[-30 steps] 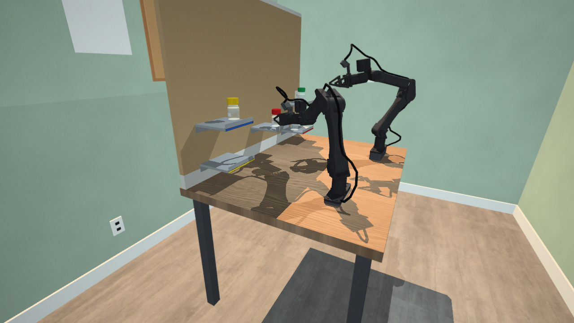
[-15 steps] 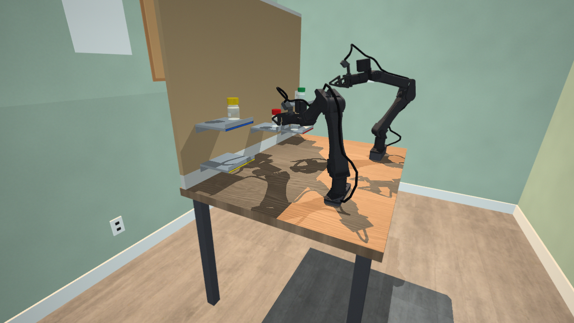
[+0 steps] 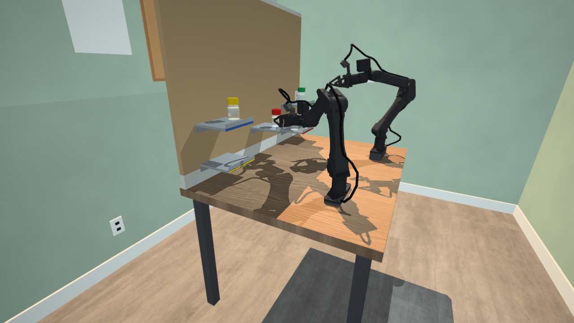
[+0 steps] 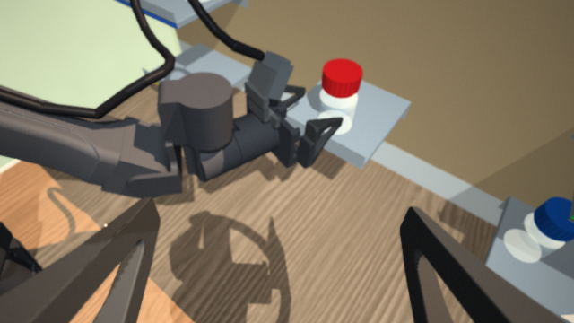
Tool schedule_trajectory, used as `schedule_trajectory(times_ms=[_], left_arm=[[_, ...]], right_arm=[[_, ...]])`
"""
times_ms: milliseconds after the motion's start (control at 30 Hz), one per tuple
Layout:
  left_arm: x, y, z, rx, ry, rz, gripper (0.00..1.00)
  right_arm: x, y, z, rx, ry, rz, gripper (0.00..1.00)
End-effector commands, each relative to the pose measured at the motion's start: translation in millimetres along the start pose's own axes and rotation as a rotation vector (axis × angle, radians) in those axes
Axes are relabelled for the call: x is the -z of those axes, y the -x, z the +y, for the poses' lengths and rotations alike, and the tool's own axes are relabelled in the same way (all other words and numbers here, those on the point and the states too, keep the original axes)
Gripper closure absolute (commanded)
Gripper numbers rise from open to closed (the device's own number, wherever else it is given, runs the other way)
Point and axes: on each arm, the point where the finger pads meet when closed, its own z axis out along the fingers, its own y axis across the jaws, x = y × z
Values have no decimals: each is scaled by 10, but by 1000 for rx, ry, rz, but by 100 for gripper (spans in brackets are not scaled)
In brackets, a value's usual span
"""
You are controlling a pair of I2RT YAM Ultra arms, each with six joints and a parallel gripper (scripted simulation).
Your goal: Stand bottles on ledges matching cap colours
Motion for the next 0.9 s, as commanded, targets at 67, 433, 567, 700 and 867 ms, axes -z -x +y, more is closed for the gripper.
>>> schedule_trajectory(times_ms=[67, 433, 567, 700, 867], left_arm=[[218, 253, -55, 29, -7, -61, 13], [943, 181, -24, 11, 4, -36, 13], [926, 194, -42, 8, -3, -39, 13], [949, 122, -6, -15, -4, -10, 13], [1024, 156, 245, -49, -4, 34, 13]], right_arm=[[52, 30, -1, -2, 3, -8, 0], [52, 30, -1, -2, 3, -8, 0], [52, 30, -1, -2, 3, -8, 0], [24, 154, -58, -3, -32, -63, 0], [-298, 339, -164, -5, -128, -175, 0]])
